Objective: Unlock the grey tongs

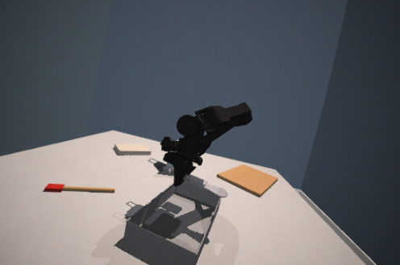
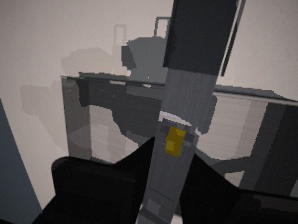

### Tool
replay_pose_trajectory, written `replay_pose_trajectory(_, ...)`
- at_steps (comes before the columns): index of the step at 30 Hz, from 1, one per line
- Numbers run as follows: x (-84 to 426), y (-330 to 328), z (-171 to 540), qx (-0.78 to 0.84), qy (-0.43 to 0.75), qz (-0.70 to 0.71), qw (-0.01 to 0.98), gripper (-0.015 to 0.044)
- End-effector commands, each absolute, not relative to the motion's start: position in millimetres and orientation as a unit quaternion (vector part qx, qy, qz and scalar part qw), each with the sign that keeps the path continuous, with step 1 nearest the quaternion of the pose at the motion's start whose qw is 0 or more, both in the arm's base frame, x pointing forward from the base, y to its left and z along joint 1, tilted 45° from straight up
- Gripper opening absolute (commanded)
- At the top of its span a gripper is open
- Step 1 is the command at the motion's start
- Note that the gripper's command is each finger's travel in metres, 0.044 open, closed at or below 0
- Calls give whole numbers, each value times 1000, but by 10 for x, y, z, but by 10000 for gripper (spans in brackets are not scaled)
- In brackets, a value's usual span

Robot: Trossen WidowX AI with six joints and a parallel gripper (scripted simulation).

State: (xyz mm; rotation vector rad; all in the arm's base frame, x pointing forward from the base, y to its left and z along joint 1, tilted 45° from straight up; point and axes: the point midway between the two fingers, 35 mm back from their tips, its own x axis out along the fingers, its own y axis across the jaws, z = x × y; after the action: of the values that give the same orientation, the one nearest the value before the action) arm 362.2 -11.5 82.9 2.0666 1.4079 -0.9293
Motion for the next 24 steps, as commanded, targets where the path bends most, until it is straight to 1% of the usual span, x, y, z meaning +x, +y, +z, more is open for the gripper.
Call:
replay_pose_trajectory(1, 3618, -119, 849, 741, 532, -339, 228, -150)
replay_pose_trajectory(13, 3559, -102, 903, 702, 593, -345, 192, -150)
replay_pose_trajectory(21, 3549, -96, 893, 700, 594, -347, 193, -150)
replay_pose_trajectory(24, 3549, -73, 926, 694, 604, -329, 214, -150)
